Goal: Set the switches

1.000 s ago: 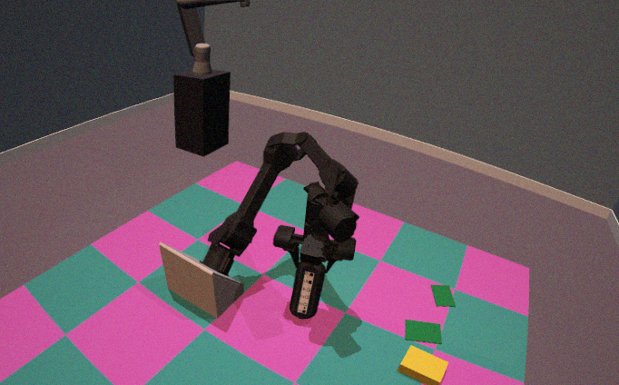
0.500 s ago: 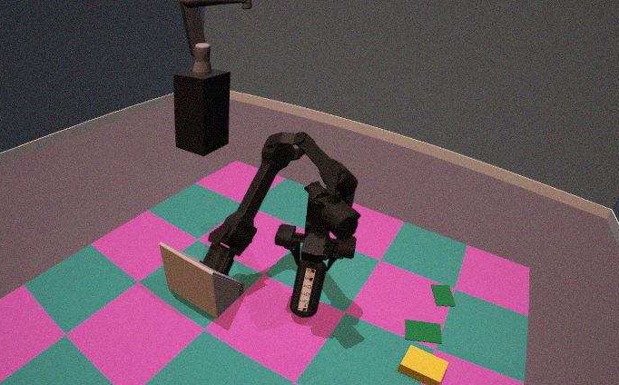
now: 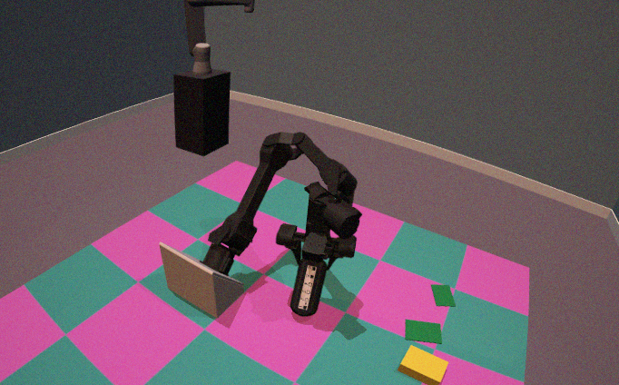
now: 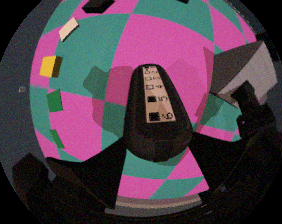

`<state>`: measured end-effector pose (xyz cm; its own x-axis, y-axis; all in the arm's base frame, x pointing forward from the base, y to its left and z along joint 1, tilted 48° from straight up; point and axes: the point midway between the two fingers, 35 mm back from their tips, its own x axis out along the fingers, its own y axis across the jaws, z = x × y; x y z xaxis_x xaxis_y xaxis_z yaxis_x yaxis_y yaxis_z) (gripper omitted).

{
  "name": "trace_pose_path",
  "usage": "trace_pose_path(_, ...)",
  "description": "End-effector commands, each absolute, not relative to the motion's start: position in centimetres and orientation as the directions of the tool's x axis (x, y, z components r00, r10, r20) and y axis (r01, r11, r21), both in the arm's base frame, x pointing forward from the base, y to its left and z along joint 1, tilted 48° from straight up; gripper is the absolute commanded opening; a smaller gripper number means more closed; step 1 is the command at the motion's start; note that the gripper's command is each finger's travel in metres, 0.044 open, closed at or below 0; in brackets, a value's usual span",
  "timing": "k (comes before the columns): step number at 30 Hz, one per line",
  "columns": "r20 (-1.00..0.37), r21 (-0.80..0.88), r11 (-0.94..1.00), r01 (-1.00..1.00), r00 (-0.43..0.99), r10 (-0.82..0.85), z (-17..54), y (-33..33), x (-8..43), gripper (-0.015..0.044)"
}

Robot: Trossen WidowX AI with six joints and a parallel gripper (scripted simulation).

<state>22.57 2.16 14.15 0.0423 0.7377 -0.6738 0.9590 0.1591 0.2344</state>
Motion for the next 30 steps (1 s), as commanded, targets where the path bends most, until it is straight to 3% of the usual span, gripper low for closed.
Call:
trace_pose_path(1, -0.671, 0.222, 0.160, 0.962, 0.032, 0.740, 13.9, 2.7, 22.3, 0.0336)
trace_pose_path(30, -0.671, 0.223, 0.160, 0.962, 0.032, 0.741, 14.1, 4.9, 21.8, 0.0336)
